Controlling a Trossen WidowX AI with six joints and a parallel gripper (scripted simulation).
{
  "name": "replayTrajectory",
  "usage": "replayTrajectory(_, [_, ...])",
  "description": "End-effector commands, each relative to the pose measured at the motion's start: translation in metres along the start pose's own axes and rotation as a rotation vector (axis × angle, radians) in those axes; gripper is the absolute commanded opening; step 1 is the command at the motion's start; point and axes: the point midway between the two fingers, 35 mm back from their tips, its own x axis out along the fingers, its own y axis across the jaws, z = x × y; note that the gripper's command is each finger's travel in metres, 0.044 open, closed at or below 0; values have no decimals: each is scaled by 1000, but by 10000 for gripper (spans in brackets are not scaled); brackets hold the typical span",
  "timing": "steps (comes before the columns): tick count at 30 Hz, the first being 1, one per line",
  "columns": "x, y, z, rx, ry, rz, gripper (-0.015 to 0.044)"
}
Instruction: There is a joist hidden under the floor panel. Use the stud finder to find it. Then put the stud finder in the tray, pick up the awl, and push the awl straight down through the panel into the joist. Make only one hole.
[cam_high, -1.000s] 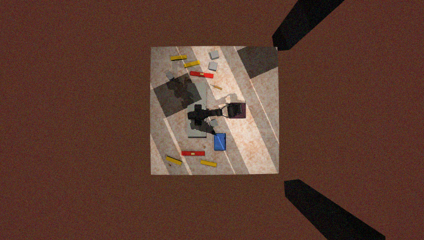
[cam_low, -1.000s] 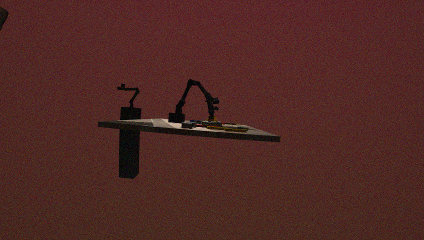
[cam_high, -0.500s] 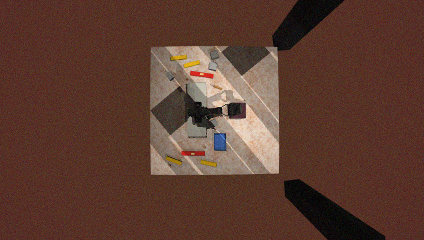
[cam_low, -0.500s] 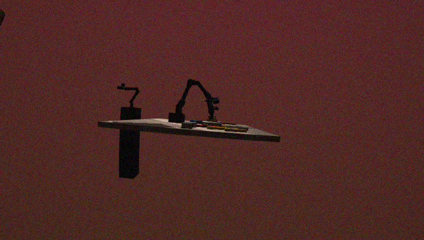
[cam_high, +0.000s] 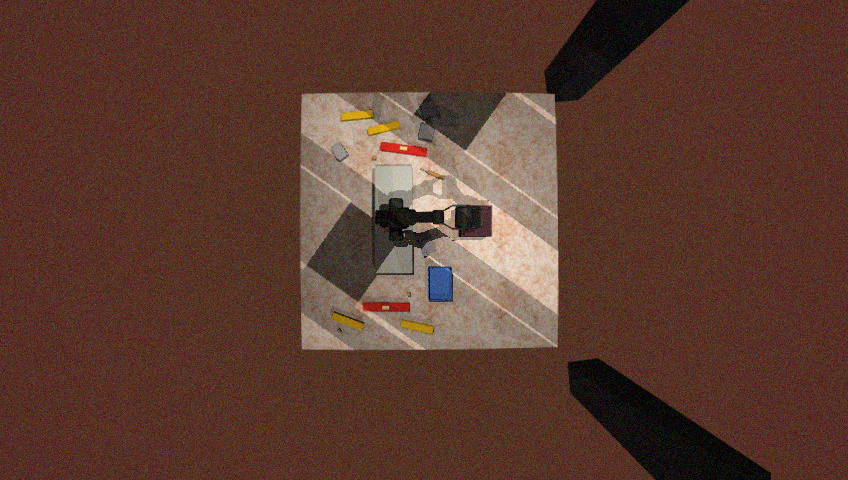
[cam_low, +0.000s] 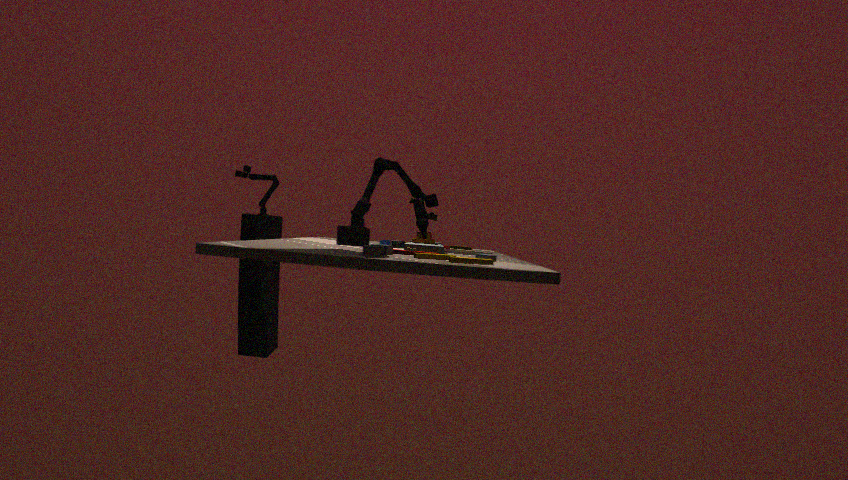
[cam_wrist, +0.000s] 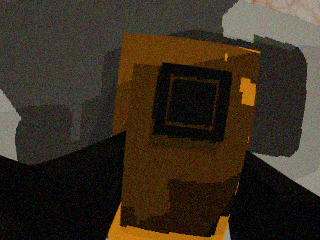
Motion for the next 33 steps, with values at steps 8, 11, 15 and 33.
replayTrajectory(8, [0, -19, -1, -2, 2, -6, 0])
replayTrajectory(11, [0, -24, -1, -2, 2, -7, 0])
replayTrajectory(15, [0, -30, -1, -2, 2, -7, 0])
replayTrajectory(33, [0, -59, -1, -3, 2, -10, 0])
